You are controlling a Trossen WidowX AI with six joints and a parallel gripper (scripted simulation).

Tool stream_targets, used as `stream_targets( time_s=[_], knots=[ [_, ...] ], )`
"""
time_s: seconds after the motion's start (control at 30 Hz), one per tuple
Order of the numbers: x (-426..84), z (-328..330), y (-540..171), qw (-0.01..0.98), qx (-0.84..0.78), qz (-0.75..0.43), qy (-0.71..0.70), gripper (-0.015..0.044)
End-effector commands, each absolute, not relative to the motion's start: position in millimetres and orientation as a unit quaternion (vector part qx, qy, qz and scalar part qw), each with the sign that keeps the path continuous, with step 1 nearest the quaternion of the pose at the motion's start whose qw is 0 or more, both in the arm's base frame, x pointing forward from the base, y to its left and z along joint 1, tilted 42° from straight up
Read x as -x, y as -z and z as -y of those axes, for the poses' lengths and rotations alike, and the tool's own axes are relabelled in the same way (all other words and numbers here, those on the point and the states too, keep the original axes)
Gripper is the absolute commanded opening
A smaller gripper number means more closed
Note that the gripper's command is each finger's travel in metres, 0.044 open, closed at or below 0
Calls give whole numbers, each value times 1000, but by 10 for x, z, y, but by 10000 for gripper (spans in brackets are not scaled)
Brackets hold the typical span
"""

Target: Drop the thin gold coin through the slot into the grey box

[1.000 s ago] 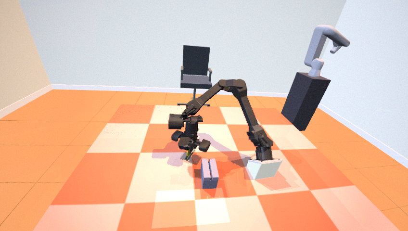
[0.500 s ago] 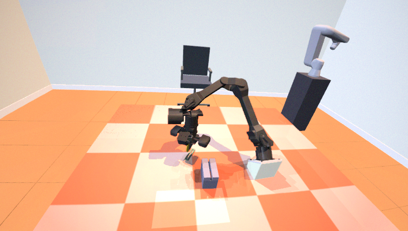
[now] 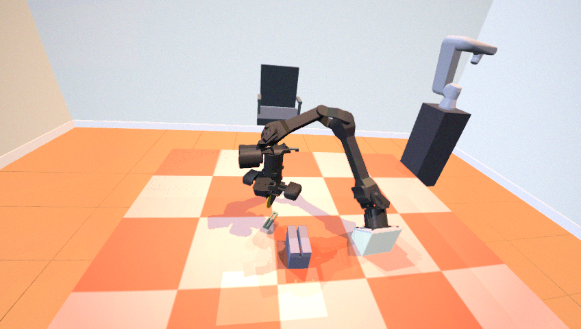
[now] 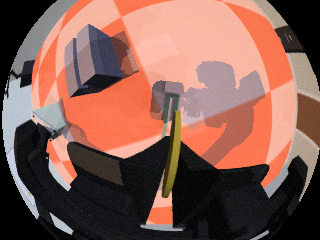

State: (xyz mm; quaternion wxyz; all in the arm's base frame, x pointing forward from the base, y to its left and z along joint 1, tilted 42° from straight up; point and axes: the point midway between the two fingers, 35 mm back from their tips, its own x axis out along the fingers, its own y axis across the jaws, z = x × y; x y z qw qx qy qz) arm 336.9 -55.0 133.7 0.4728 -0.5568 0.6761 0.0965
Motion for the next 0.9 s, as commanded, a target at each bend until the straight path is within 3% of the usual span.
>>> stream_targets(
  time_s=[0.0,0.3,0.87],
  knots=[
    [-3352,495,-1415,473,556,-677,-95,0],
    [-3316,408,-1520,463,561,-678,-104,0],
    [-3283,334,-1458,325,651,-637,-254,0]
  ],
)
